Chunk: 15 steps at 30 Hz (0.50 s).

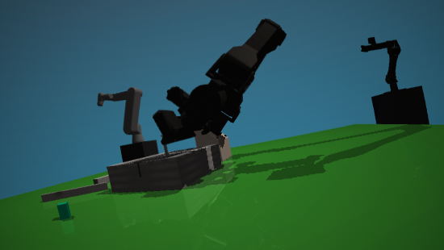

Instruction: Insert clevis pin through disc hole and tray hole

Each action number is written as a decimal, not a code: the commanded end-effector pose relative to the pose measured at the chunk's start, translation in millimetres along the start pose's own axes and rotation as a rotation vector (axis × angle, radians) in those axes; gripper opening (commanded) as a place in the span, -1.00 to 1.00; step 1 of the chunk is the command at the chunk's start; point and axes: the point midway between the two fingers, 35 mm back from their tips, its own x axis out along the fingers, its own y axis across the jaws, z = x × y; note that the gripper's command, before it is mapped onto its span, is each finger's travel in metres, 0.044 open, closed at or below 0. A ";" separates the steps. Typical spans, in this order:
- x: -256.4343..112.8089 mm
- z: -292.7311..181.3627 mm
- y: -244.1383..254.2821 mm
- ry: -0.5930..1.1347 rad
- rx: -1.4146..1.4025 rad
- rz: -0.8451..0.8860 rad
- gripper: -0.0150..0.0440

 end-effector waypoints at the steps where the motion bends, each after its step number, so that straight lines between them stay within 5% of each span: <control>1: -0.9 -0.6 -2.6 0.005 0.005 -0.002 -0.49; 15: -1.1 -1.3 -3.2 0.005 0.005 -0.002 -0.49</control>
